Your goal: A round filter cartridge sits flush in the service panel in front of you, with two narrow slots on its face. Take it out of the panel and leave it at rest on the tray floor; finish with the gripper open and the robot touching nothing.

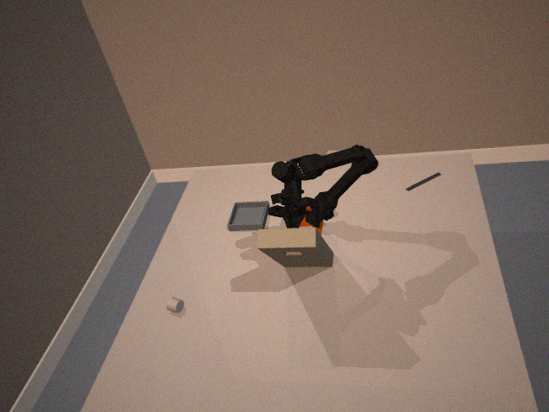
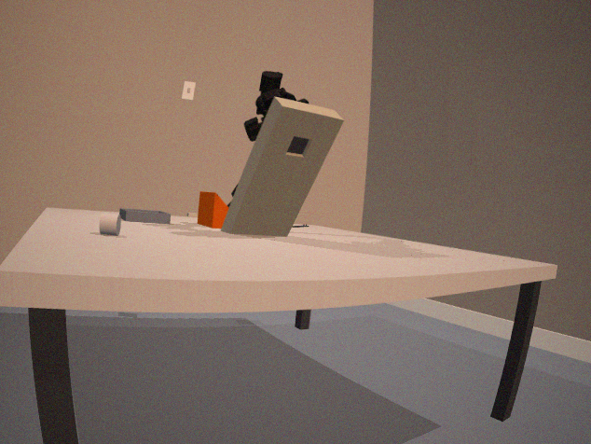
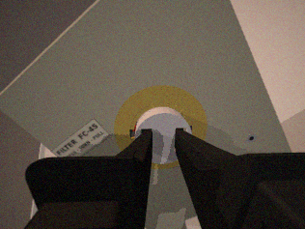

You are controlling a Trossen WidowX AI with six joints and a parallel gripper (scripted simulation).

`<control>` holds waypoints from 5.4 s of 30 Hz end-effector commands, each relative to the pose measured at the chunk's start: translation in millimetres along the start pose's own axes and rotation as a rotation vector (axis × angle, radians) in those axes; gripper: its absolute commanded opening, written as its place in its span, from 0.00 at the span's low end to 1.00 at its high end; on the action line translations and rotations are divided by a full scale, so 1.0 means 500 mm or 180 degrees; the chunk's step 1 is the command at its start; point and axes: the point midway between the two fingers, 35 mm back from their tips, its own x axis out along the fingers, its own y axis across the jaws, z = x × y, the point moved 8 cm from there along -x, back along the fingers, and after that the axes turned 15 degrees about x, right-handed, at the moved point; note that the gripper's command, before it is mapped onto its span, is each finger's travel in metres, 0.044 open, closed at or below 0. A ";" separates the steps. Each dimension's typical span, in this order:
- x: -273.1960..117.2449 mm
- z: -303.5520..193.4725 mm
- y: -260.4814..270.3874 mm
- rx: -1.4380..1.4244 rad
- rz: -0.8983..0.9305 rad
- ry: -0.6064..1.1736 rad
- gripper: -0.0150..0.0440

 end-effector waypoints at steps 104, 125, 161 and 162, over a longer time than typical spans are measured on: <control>-0.091 -0.052 -0.055 -0.2103 -0.0767 0.1116 0.77; -0.028 -0.067 -0.076 -0.2012 -0.0767 0.1144 0.77; -0.066 -0.030 -0.022 -0.1936 -0.0823 0.0944 0.25; -0.079 -0.029 -0.017 -0.1915 -0.0836 0.0884 0.25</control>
